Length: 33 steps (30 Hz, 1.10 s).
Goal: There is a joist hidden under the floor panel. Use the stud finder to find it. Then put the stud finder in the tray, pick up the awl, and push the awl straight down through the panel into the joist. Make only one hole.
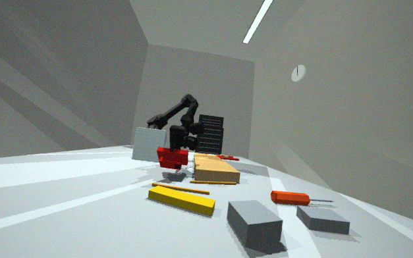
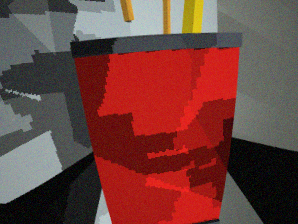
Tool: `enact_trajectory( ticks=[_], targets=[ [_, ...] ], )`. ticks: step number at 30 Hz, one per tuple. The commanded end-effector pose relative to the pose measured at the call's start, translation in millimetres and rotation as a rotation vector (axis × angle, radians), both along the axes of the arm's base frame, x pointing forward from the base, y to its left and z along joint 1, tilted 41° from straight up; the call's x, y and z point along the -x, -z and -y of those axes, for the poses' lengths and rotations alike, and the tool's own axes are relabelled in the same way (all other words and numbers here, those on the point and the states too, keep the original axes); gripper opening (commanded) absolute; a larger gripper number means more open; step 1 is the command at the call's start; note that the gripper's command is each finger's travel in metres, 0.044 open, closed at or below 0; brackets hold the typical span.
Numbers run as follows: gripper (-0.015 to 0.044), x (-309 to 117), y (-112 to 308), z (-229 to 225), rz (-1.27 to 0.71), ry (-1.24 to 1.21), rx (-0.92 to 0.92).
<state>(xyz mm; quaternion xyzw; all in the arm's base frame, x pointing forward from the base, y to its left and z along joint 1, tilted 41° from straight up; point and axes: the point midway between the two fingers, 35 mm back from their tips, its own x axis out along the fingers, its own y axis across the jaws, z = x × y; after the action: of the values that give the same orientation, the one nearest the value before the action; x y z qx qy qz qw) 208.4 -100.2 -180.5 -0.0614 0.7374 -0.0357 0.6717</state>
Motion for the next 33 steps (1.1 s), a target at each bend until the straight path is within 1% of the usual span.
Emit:
enact_trajectory(
  ticks=[1,21,33],
  targets=[
    [0.0000,2.0,0.9,0.3,-0.003,0.006,0.017],
    [0.0000,5.3,19.5,-18.7,-0.012,-0.007,0.000],
    [0.0315,5.9,18.0,-17.8,-0.015,-0.010,-0.002]
  ],
)
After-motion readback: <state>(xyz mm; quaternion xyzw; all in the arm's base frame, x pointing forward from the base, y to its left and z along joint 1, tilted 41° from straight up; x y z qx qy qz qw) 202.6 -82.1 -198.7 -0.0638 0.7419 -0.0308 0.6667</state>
